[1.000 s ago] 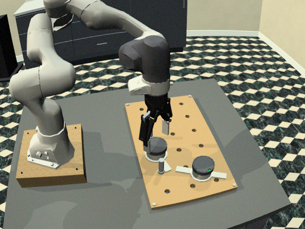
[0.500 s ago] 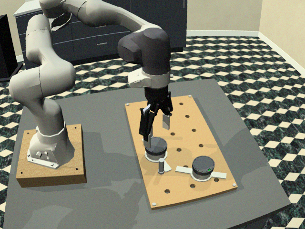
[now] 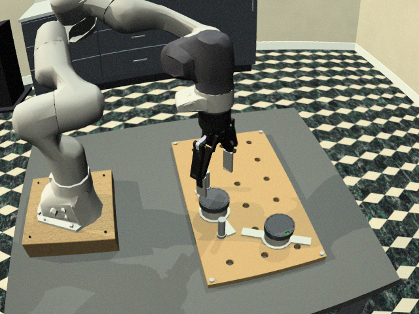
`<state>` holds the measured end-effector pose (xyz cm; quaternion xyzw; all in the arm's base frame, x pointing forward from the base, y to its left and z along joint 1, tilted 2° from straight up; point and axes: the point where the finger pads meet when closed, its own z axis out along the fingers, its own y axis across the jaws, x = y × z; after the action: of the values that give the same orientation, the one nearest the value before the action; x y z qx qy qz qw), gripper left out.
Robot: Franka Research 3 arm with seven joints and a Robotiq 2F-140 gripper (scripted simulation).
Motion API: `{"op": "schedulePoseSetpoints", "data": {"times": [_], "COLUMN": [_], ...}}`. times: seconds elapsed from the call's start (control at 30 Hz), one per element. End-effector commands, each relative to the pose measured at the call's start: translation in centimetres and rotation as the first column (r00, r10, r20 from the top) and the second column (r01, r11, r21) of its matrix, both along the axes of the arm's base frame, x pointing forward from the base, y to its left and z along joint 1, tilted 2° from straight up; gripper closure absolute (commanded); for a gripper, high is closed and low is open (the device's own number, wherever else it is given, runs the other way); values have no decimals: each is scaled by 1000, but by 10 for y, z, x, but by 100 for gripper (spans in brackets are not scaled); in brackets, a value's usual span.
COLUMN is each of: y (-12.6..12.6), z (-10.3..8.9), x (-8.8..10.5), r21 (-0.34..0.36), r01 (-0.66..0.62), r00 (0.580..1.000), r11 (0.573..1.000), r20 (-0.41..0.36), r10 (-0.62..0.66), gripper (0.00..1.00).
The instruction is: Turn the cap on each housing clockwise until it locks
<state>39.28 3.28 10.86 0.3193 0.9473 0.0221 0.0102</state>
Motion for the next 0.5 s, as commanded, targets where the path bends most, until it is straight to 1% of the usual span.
{"op": "schedulePoseSetpoints", "data": {"times": [0.0, 0.37, 0.4, 0.43, 0.47], "y": [1, 1, 1, 1, 1], "z": [3, 5, 5, 5, 5], "x": [-3, -3, -3, -3, -2], "r21": [1, 1, 0, -2, -5], "r01": [6, 1, -32, -103, -211], "r00": [1000, 1000, 999, 995, 978], "r11": [1000, 1000, 999, 995, 978], "r20": [-11, -10, -9, -6, -3], "r10": [-6, -1, 32, 103, 211], "gripper": [22, 22, 22, 22, 22]}}
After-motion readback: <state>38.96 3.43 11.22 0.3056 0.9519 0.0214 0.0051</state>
